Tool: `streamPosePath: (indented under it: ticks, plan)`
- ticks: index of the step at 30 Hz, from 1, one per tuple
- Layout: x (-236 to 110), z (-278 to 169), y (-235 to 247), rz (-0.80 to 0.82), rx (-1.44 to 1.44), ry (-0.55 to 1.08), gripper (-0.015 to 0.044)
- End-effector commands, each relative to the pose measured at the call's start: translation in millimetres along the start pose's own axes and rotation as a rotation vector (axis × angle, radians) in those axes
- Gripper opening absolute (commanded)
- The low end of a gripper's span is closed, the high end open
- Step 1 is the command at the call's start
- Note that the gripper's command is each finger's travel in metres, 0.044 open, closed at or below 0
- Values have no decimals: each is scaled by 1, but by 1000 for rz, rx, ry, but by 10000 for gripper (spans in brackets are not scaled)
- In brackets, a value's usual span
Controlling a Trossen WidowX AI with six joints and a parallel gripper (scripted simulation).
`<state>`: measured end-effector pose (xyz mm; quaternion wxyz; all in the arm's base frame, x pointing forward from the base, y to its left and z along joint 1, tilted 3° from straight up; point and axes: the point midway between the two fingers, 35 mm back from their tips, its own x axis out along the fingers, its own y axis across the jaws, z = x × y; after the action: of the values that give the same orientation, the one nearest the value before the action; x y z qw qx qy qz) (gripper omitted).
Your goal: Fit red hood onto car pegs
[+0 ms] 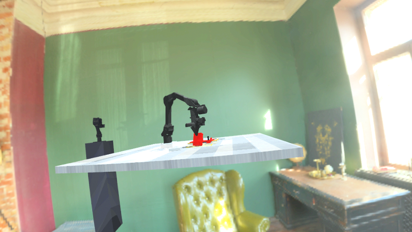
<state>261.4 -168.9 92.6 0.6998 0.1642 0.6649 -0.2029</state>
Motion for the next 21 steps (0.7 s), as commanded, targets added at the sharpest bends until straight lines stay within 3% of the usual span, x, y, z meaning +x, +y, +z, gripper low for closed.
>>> streamPosePath:
  ticks: [1, 11, 21]
  plan:
    - [0, 0, 3, -3, 2, -3, 0]
    - [-5, 0, 9, -2, 2, -3, 0]
    - [-78, 0, 7, -2, 2, -3, 0]
